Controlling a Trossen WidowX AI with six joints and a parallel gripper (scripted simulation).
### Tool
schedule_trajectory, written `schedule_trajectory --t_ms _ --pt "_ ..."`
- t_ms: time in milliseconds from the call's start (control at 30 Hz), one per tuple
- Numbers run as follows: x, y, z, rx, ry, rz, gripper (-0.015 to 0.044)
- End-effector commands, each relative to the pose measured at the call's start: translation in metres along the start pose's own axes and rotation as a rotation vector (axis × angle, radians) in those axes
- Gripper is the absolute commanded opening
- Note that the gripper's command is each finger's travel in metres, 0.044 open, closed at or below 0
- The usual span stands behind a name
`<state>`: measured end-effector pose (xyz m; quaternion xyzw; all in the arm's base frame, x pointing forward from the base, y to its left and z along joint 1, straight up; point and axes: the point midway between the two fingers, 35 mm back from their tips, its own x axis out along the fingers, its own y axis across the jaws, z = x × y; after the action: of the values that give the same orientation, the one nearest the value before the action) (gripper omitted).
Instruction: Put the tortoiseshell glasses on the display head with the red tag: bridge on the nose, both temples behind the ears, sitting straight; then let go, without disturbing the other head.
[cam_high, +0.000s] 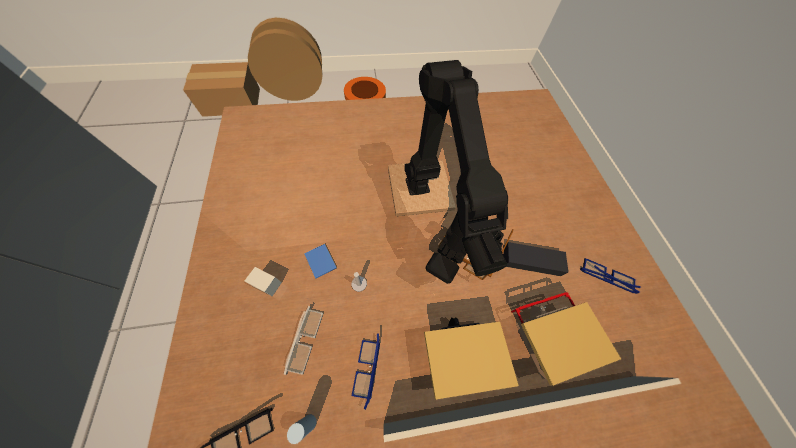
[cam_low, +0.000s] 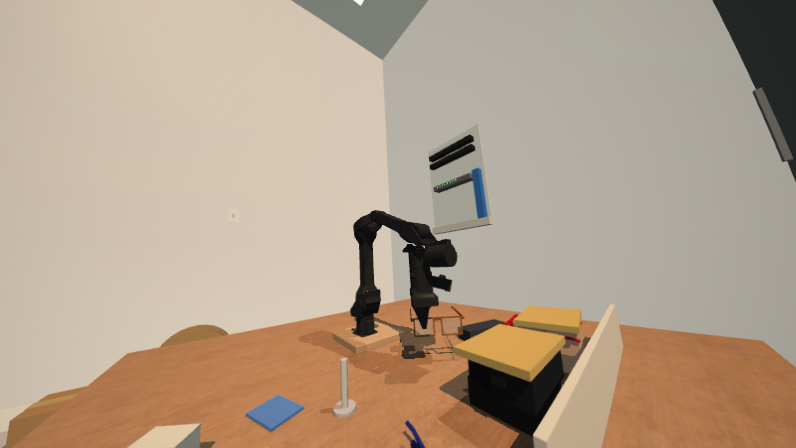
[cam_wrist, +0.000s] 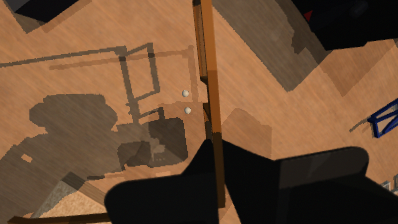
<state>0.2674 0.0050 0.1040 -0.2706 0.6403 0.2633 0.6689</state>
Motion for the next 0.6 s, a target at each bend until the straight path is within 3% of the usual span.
schedule_trajectory --t_ms 0,567 --pt "0.005 0.001 -0.001 0.006 0.006 0.003 0.0000" --pt "0.019 0.001 -0.002 0.006 0.006 0.003 0.0000"
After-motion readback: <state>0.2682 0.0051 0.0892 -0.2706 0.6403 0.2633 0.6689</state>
